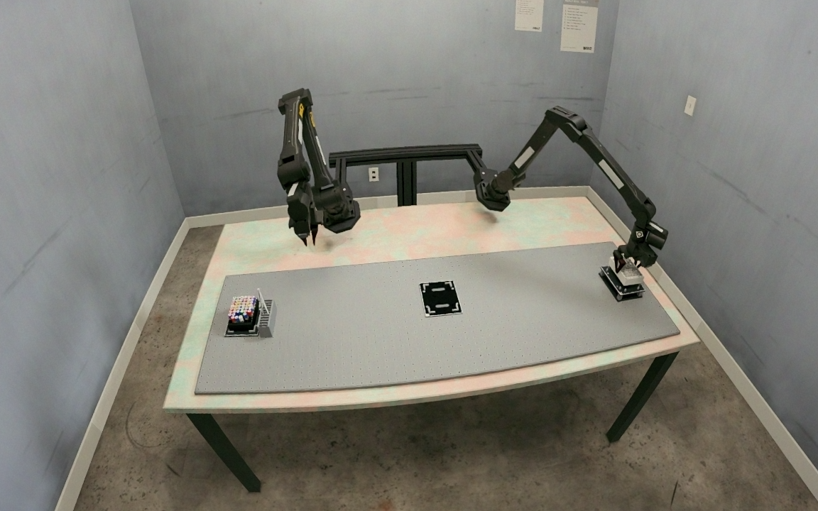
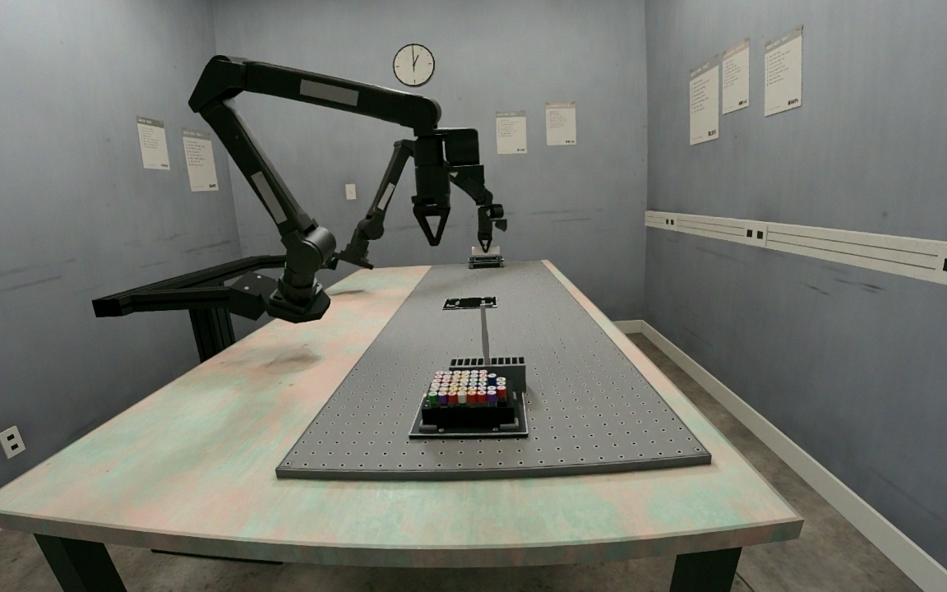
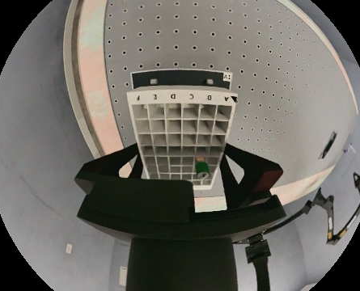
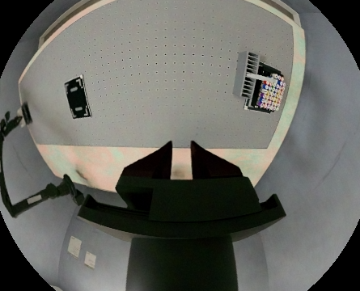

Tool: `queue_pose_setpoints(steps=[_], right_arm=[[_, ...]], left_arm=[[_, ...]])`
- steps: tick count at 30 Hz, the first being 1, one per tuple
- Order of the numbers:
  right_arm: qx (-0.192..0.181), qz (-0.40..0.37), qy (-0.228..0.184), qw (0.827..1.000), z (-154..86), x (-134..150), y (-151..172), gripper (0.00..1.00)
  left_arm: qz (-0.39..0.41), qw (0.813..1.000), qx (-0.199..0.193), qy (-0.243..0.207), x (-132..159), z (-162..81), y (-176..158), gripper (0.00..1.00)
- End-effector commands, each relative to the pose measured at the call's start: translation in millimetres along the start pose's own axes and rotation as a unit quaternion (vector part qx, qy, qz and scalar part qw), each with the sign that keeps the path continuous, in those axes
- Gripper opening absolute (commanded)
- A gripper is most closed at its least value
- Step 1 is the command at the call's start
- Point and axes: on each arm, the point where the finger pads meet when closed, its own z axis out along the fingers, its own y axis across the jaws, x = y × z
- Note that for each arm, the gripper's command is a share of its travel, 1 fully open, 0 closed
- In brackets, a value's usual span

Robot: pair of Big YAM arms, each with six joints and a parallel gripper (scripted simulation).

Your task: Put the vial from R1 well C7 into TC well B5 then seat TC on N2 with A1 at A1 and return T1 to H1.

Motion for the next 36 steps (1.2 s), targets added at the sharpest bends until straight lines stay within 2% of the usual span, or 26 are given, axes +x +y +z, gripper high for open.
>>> queue_pose_setpoints(steps=[1, 33, 35, 36], right_arm=[[0.003, 0.011, -0.016, 1.0, -11.8, -10.0, -4.5, 0.24], [0.003, 0.011, -0.016, 1.0, -11.8, -10.0, -4.5, 0.24], [0.003, 0.011, -0.016, 1.0, -11.8, -10.0, -4.5, 0.24], [0.003, 0.011, -0.016, 1.0, -11.8, -10.0, -4.5, 0.24]], left_arm=[[-0.002, 0.999, -0.02, -0.027, -13.7, -28.4, 3.0, 0.0], [-0.002, 1.0, -0.016, -0.022, -10.3, -19.9, 0.3, 0.0], [-0.002, 1.0, -0.016, -0.022, -10.3, -19.9, 0.3, 0.0], [-0.001, 0.999, -0.023, -0.032, -18.6, -27.6, 5.8, 0.0]])
